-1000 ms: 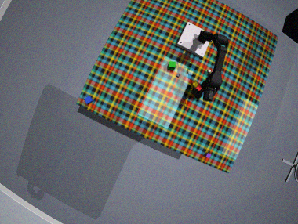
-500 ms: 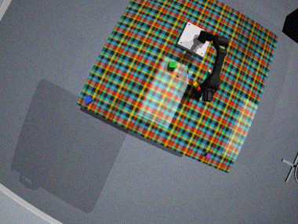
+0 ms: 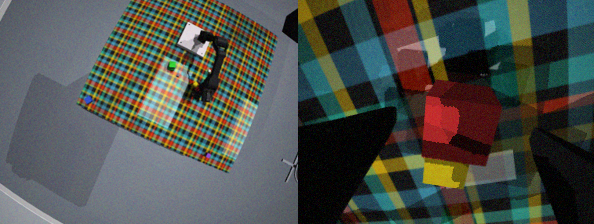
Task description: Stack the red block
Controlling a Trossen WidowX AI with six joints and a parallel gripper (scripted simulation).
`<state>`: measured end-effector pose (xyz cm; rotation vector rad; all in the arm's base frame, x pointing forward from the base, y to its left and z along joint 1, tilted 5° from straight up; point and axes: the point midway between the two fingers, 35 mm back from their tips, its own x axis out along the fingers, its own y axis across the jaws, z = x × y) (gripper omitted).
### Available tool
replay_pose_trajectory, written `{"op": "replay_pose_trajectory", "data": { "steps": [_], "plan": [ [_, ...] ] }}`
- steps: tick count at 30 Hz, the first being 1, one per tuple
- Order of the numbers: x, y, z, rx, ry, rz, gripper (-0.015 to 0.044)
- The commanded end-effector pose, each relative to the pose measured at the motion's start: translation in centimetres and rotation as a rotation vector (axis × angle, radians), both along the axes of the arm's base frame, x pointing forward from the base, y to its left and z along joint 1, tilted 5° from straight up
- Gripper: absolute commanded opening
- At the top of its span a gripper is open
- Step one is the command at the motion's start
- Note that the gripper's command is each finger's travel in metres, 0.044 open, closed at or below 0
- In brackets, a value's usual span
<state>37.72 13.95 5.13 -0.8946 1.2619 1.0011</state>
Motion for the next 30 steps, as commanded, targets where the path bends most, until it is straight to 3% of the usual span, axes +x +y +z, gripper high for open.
{"op": "replay_pose_trajectory", "data": {
  "steps": [1,30],
  "plan": [
    [-0.2,-0.1,-1.3,-0.011,0.018,-0.005,0.044],
    [-0.3,0.0,-2.5,-0.003,0.012,0.0,0.044]
  ]
}}
